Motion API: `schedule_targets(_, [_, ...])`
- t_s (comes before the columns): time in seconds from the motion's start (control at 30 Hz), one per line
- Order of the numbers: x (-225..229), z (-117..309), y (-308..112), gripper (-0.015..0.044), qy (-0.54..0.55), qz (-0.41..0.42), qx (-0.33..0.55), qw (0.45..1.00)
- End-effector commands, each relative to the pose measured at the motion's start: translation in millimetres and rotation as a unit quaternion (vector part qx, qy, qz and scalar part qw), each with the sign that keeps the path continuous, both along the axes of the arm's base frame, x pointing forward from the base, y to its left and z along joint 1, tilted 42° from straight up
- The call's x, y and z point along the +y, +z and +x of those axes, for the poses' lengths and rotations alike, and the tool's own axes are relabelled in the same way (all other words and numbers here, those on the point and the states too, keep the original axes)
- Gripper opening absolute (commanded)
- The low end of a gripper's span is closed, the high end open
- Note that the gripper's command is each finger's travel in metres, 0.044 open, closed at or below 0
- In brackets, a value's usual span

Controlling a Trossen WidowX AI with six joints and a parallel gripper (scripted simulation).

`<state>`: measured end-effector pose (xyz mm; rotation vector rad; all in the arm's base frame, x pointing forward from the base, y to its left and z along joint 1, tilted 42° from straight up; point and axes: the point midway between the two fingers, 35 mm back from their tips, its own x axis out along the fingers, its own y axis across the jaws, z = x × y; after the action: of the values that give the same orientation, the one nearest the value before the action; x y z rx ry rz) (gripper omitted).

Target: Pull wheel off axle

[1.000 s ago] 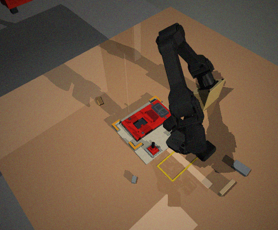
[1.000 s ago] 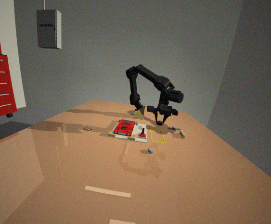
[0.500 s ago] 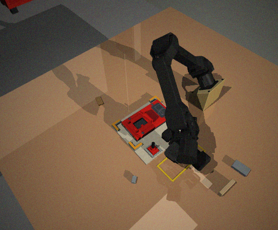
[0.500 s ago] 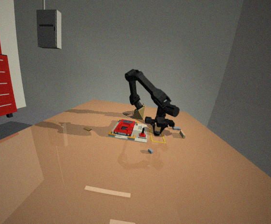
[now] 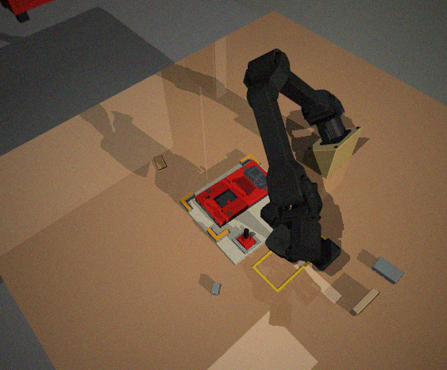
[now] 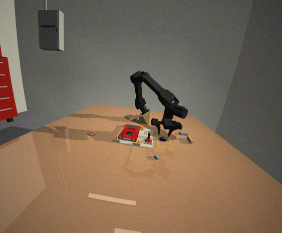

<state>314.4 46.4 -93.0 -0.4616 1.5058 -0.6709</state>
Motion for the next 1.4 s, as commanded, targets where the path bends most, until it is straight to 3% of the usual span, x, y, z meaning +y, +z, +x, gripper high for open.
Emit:
schedule_targets(0.0, [22.7, 3.6, 23.4, 0.03, 0.003, 0.004, -0.008, 1.0])
schedule_targets(0.1, [28.4, 3.3, 30.3, 0.03, 0.004, 0.004, -0.008, 1.0])
schedule_targets(0.3, [39.0, -42.1, 59.1, 0.044, 0.007, 0.006, -0.007, 1.0])
schedule_targets(0.47, [42.5, -80.0, 83.2, 0.044, 0.004, 0.005, -0.005, 1.0])
schedule_targets(1.37, [42.5, -80.0, 83.2, 0.044, 0.004, 0.005, -0.005, 1.0])
